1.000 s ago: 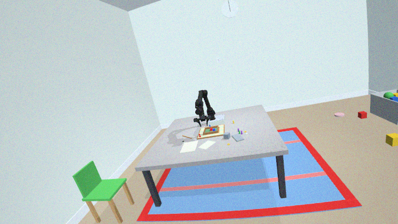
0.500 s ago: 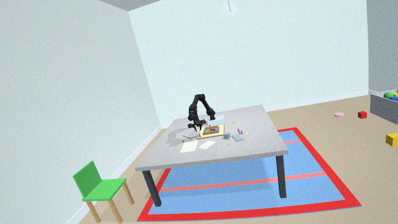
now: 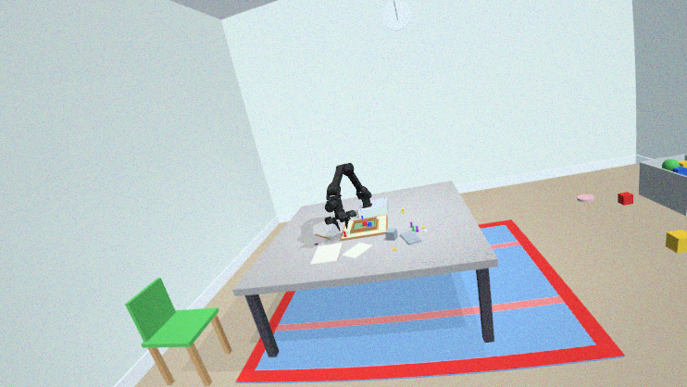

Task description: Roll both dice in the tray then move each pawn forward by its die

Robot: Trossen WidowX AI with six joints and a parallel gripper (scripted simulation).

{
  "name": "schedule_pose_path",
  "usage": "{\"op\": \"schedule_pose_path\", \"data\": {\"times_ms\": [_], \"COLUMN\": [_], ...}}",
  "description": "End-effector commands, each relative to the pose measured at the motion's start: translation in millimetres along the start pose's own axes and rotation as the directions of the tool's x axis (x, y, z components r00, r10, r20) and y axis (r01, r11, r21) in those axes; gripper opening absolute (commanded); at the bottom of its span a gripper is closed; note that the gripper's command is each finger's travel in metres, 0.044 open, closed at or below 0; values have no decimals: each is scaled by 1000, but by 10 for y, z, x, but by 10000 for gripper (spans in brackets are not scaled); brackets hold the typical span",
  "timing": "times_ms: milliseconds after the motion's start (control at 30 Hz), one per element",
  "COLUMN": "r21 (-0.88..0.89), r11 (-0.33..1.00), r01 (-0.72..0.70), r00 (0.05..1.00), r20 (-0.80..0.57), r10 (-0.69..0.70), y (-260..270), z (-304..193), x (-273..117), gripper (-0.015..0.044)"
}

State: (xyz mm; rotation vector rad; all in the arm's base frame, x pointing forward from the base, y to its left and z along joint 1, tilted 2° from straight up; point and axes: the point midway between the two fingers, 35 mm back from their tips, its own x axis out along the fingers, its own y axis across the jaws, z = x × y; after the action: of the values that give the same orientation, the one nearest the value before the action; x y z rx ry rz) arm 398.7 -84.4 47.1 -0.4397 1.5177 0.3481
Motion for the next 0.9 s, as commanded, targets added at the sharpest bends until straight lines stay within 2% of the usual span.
{"op": "schedule_pose_path", "data": {"times_ms": [0,567,733,867], "r21": [-4,-4,-4,-4], "r11": [1000,1000,1000,1000], "r01": [-9,-9,-9,-9], "r00": [1000,1000,1000,1000], "r20": [-3,-3,-3,-3], "r10": [9,9,9,9], "y": [19,27,27,27], "z": [-10,-18,-18,-18], "x": [91,344,344,344], "gripper": [200,200,69,42]}}
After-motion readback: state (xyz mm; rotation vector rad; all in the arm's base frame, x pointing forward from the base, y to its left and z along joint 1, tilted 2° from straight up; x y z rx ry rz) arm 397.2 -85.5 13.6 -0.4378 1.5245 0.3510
